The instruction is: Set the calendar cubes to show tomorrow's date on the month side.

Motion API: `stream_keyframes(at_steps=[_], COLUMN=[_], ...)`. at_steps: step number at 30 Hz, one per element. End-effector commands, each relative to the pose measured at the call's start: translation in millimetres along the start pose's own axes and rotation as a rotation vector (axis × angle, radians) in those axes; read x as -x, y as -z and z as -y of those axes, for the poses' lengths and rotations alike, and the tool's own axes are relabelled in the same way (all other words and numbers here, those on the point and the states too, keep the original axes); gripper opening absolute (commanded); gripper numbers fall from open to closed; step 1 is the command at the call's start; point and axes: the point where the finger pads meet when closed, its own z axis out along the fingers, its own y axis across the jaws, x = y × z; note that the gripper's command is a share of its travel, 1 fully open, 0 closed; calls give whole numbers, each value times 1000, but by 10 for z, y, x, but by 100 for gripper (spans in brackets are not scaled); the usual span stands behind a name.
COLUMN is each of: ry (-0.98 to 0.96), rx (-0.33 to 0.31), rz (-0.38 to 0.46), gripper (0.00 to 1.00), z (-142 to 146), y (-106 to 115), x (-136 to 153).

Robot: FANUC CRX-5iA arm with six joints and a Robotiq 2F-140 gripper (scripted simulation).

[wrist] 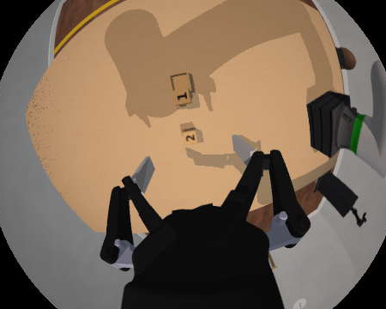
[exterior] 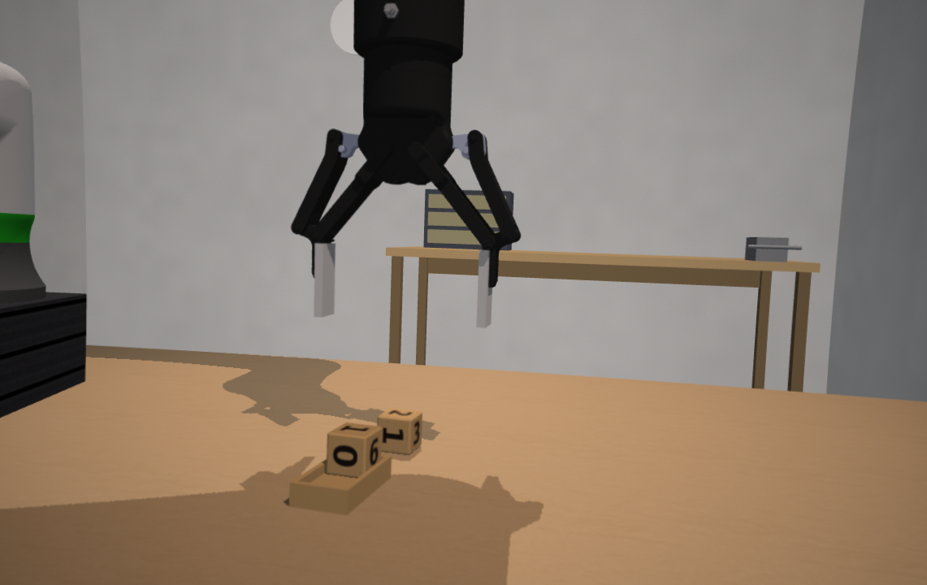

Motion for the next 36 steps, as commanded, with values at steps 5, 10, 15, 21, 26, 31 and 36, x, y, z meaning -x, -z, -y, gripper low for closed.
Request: stream_keyframes(at_steps=[5,10,15,21,26,31,36], ry=[-65,-65,-65,-65,-65,-65,-65], rx=[-2,-2,-2,-2,-2,-2,-2], rz=[-11,-11,-11,-11,-11,-11,-11], gripper=[36,36,36,36,36,36,36], z=[1,1,1,1,1,1,1], y=[-1,-1,-1,-1,-1,-1,-1], x=[0,0,0,0,0,0,0])
